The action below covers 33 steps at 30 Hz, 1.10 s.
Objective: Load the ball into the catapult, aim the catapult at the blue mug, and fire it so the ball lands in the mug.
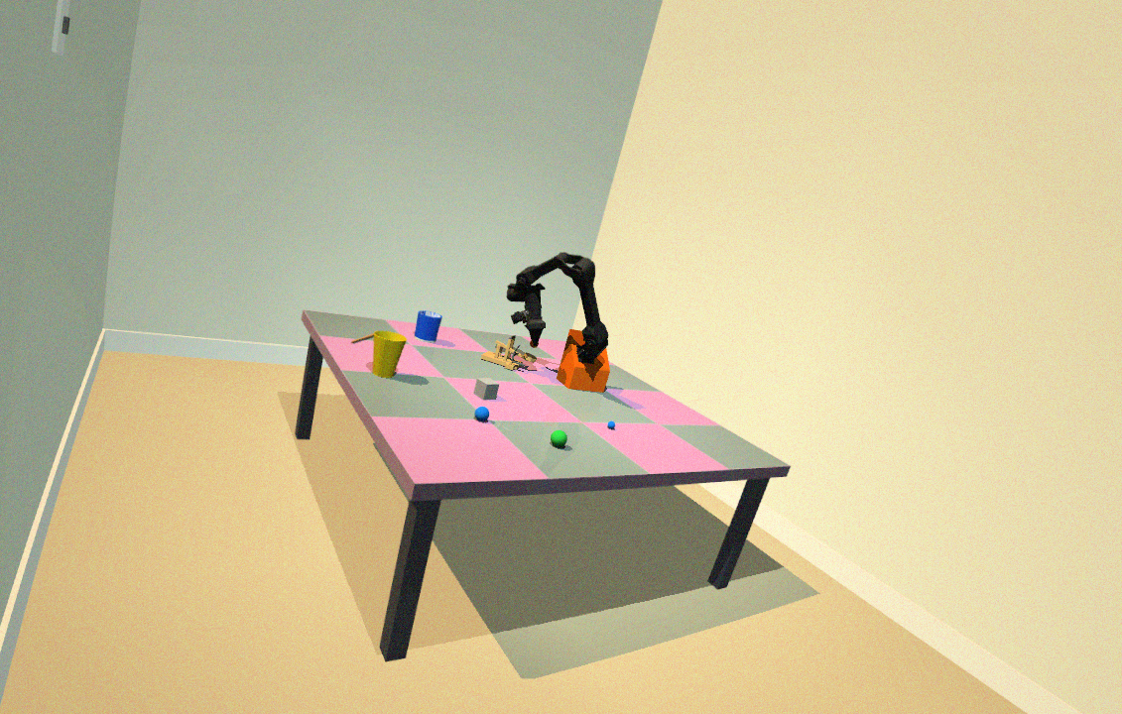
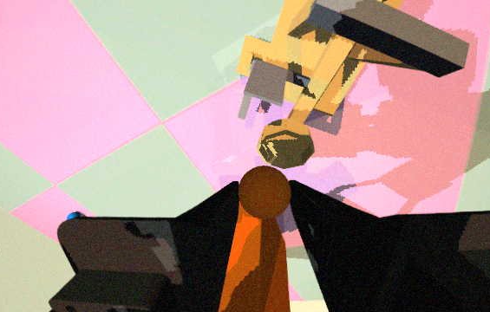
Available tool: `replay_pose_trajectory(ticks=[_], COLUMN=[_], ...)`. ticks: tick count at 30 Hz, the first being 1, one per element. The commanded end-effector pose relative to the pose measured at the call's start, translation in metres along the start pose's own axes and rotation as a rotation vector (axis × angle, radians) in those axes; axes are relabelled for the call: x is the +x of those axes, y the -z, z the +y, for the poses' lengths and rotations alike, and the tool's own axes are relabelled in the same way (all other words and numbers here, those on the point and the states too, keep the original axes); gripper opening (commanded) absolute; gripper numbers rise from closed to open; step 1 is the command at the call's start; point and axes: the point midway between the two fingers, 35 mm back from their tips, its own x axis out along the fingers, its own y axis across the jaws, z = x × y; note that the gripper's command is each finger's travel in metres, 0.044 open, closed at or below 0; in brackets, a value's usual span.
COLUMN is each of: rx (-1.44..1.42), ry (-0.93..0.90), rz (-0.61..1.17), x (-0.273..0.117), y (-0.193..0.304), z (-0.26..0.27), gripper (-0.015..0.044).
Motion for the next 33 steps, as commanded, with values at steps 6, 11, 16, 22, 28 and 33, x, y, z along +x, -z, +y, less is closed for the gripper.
replay_pose_trajectory(ticks=[6, 11, 16, 22, 28, 33], rx=[0.275, 0.356, 0.356, 0.355, 0.355, 0.348], ry=[-0.012, -0.015, -0.016, -0.016, -0.017, -0.013], rz=[0.039, 0.052, 0.052, 0.052, 0.052, 0.055], x=[0.005, 0.007, 0.017, 0.024, 0.032, 0.033], y=[0.001, 0.001, -0.002, -0.005, -0.007, -0.007], z=[-0.014, -0.018, -0.019, -0.019, -0.020, -0.020], gripper=[0.0000, 0.0000, 0.0000, 0.0000, 0.0000, 0.0000])
